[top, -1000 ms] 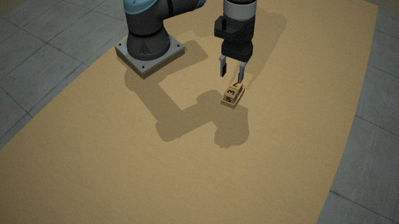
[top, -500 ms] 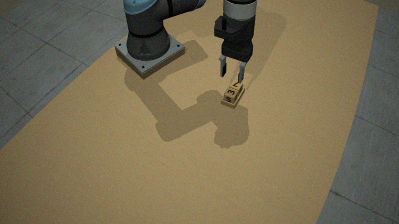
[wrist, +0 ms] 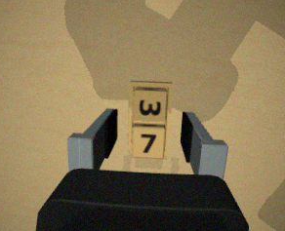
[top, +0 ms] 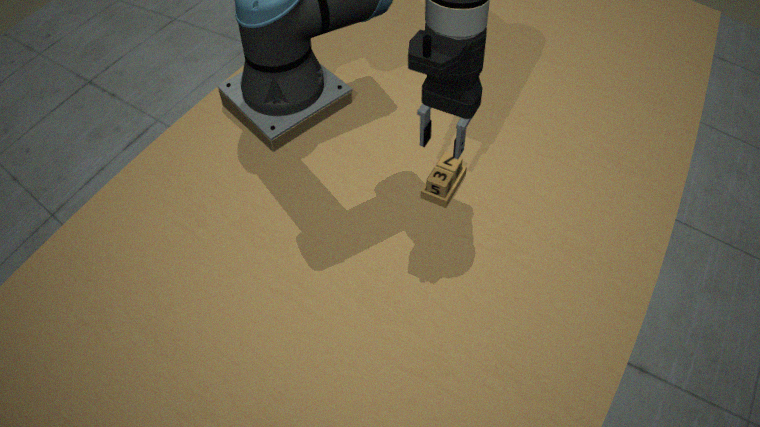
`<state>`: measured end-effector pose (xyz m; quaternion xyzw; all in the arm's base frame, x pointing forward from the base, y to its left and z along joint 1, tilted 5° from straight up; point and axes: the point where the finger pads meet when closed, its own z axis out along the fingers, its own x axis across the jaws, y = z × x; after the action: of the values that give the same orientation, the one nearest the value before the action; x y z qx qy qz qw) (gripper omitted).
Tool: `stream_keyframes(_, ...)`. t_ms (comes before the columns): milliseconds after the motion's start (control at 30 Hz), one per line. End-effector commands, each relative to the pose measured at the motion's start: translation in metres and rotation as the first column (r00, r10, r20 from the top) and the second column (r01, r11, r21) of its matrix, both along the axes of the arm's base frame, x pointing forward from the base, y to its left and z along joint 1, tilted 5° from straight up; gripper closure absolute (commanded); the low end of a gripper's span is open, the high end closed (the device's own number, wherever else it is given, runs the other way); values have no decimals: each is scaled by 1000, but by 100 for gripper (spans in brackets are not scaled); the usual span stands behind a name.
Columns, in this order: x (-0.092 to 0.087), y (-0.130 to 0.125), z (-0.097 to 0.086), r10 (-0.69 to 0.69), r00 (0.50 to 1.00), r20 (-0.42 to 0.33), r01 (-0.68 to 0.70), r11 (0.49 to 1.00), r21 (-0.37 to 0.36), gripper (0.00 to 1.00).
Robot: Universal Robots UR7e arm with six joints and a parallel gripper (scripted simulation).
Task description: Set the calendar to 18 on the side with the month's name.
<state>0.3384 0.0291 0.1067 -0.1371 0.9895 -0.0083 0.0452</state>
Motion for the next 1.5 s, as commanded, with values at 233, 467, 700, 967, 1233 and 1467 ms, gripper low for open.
stream_keyframes(233, 1, 0, -2, 0, 1000, 1, 0, 1000, 0, 10)
stream_keyframes(467, 1, 0, -6, 0, 1000, 1, 0, 1000, 0, 10)
stream_keyframes(700, 2, 0, -14, 0, 1000, 1, 0, 1000, 0, 10)
stream_keyframes(967, 3, 0, -27, 0, 1000, 1, 0, 1000, 0, 10)
stream_keyframes(1233, 4, 0, -36, 0, 1000, 1, 0, 1000, 0, 10)
stream_keyframes(1467, 5, 0, -45, 0, 1000, 1, 0, 1000, 0, 10)
